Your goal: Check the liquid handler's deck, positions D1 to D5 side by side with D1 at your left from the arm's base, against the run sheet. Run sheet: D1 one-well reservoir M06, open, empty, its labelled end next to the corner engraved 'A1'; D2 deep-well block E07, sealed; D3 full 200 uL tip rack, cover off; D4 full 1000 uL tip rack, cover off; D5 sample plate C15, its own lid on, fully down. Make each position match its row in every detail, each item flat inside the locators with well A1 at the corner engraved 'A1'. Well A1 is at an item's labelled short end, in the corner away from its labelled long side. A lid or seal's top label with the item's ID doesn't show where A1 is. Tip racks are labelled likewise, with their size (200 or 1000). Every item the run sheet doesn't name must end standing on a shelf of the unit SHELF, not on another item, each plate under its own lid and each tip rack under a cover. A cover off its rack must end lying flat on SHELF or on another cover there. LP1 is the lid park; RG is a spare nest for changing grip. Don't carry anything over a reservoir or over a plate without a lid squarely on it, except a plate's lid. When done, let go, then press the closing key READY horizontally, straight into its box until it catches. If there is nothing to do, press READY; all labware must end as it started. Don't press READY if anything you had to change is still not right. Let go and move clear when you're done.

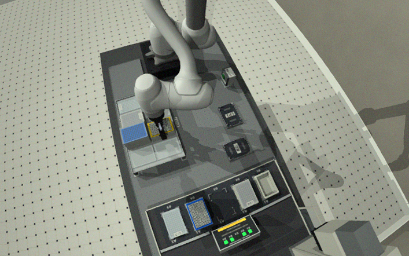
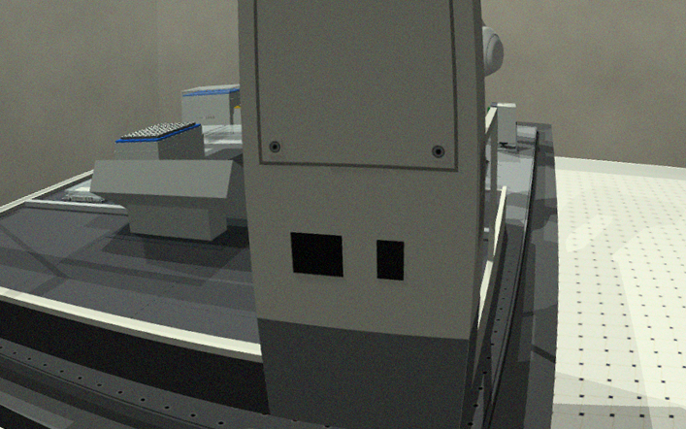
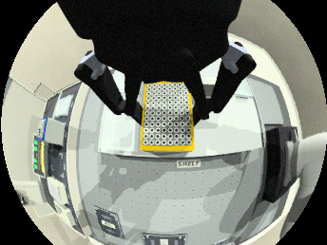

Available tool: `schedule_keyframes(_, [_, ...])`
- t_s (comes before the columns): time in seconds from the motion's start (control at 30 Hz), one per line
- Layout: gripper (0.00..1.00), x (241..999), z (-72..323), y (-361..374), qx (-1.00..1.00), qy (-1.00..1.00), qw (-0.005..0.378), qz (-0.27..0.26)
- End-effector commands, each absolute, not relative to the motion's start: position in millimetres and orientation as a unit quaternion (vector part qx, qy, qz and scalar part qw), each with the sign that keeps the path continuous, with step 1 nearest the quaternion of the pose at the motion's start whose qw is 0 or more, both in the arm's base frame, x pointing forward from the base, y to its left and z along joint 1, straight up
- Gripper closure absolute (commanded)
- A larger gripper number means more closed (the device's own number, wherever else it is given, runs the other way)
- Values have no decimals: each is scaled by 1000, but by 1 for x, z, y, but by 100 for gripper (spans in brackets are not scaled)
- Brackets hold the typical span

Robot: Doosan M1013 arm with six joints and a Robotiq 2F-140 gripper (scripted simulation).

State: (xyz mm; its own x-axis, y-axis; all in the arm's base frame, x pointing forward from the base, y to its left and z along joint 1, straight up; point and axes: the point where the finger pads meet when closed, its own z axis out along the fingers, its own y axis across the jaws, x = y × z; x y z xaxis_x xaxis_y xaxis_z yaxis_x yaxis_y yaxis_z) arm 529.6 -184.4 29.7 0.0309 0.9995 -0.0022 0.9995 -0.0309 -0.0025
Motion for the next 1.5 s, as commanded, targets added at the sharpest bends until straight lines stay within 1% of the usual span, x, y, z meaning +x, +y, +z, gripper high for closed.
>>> schedule_keyframes(0.0, [34, 530, 30, -184, -718, -696, 0, 1])
schedule_keyframes(0.23, [34, 530, 30, -184, -718, -696, 0, 1])
schedule_keyframes(0.27, [90, 530, 30, -184, -718, -696, 0, 1])
schedule_keyframes(1.47, [90, 530, 34, -184, -718, -696, 0, 1])
